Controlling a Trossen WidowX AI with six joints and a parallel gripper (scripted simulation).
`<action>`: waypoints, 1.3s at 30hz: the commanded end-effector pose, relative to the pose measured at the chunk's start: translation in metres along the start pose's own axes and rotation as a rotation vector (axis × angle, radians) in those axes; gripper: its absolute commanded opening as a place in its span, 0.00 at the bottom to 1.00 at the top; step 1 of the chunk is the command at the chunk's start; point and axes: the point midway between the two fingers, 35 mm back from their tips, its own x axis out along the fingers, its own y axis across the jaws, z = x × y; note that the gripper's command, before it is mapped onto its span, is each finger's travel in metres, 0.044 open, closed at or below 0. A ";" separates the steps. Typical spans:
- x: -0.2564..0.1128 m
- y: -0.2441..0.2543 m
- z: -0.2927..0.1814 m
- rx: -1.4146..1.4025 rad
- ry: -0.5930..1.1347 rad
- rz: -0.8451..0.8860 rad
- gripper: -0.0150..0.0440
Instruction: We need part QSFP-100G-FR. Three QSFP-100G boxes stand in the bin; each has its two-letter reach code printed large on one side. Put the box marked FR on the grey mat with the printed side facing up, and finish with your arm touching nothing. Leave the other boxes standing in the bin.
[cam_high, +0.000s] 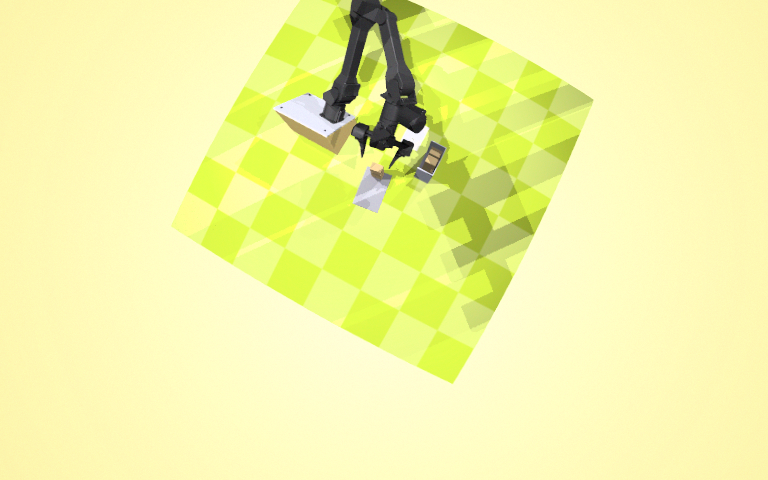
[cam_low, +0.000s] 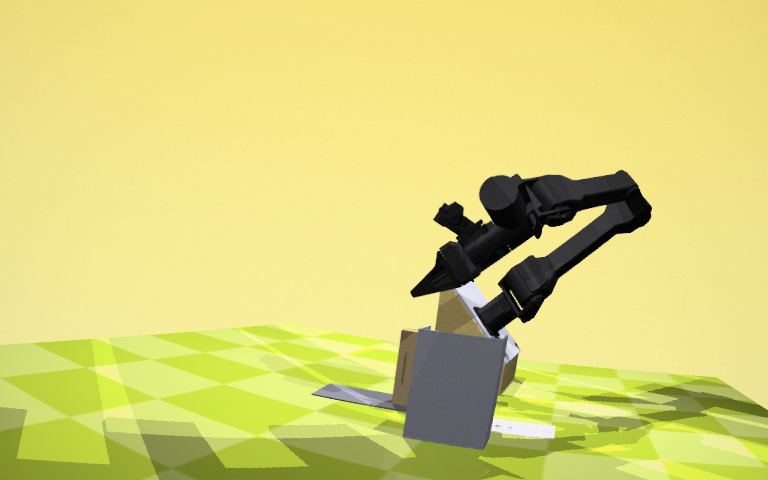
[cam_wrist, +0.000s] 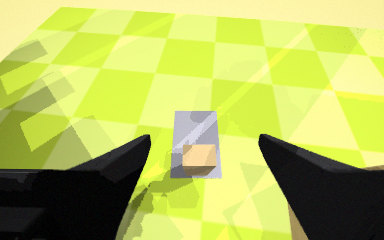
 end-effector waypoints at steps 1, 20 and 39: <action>0.004 -0.001 0.001 -0.016 0.081 -0.031 1.00; 0.010 -0.003 0.012 -0.040 0.467 -0.057 1.00; 0.010 0.001 0.022 -0.011 0.710 0.018 1.00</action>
